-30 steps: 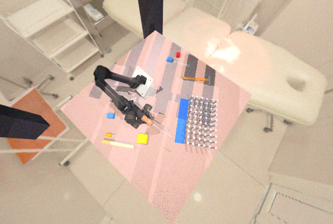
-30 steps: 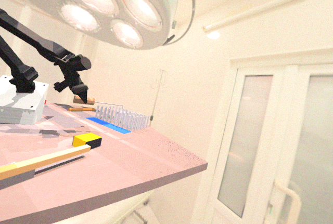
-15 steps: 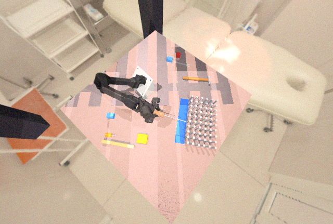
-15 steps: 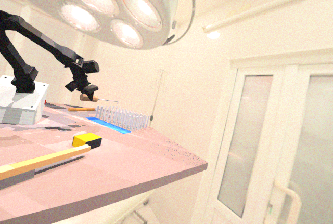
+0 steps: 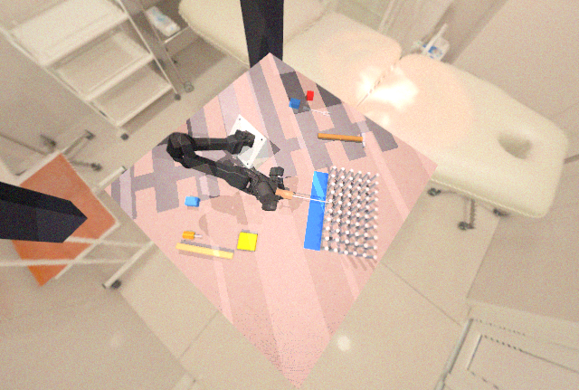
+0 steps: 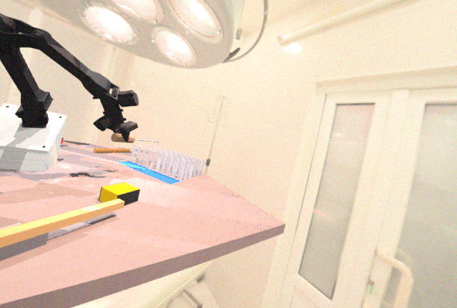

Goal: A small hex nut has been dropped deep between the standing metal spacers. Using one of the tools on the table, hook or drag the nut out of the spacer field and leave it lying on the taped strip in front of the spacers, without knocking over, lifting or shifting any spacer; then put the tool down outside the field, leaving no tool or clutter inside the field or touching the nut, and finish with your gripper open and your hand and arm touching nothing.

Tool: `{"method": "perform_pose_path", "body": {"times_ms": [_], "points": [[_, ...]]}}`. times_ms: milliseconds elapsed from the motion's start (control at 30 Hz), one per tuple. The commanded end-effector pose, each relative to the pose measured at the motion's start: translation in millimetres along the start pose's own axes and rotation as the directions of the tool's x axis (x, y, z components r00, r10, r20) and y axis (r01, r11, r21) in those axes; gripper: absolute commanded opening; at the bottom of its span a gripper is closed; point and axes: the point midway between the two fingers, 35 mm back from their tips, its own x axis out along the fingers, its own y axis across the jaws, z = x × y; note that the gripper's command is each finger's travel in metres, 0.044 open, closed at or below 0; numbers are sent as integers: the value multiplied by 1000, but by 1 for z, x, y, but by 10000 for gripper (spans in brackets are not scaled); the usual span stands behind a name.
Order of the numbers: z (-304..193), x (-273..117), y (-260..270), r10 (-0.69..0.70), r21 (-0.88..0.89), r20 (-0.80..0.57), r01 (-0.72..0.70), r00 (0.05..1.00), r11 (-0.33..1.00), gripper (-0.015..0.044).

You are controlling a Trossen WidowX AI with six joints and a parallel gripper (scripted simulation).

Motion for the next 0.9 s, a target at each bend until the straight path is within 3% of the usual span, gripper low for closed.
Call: {"method": "perform_pose_path", "body": {"times_ms": [0,600,867], "points": [[6,18,0,-10,-6,-3,10,1000,1000,0],[66,97,0,-1,-9,-4,1,1000,1000,0],[80,109,-3,6,-14,-3,-6,1000,1000,0]]}}
